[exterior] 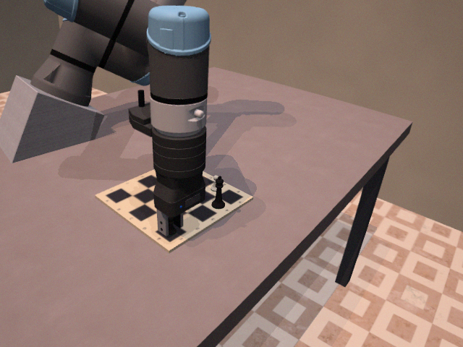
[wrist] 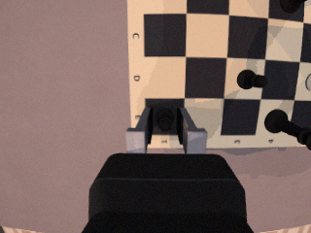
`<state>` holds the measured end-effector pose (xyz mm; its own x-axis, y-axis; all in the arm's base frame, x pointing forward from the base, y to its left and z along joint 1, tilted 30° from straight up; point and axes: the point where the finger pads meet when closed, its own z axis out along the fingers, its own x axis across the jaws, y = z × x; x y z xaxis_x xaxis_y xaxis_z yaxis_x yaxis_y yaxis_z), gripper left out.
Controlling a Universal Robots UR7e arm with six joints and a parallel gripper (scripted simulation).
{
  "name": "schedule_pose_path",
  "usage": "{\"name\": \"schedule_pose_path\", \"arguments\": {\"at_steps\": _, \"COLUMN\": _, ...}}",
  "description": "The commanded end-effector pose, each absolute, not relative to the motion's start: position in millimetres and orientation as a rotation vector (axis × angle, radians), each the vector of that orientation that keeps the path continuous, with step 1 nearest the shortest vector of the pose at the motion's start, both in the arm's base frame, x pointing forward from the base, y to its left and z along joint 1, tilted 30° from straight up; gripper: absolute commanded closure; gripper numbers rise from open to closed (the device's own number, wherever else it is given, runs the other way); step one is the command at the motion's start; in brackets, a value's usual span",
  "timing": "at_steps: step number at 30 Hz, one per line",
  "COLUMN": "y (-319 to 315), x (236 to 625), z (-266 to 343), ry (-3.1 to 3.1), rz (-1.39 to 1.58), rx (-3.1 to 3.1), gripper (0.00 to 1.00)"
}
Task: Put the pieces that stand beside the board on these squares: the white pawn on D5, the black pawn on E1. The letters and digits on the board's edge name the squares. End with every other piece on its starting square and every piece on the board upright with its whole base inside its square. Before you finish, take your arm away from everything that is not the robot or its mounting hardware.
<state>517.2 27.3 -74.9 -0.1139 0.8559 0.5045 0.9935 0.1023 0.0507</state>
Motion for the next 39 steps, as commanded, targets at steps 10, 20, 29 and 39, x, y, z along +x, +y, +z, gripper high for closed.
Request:
{"name": "schedule_pose_path", "arguments": {"at_steps": 10, "y": 27, "x": 518, "z": -74, "ry": -2.04, "rz": -0.548, "rx": -1.816, "gripper": 0.32}}
{"name": "schedule_pose_path", "arguments": {"at_steps": 20, "y": 19, "x": 518, "z": -62, "ry": -2.04, "rz": -0.548, "rx": -1.816, "gripper": 0.32}}
{"name": "schedule_pose_path", "arguments": {"at_steps": 29, "y": 1, "x": 518, "z": -31, "ry": -2.04, "rz": -0.548, "rx": -1.816, "gripper": 0.32}}
{"name": "schedule_pose_path", "arguments": {"at_steps": 39, "y": -18, "x": 518, "z": 2, "ry": -2.04, "rz": -0.548, "rx": -1.816, "gripper": 0.32}}
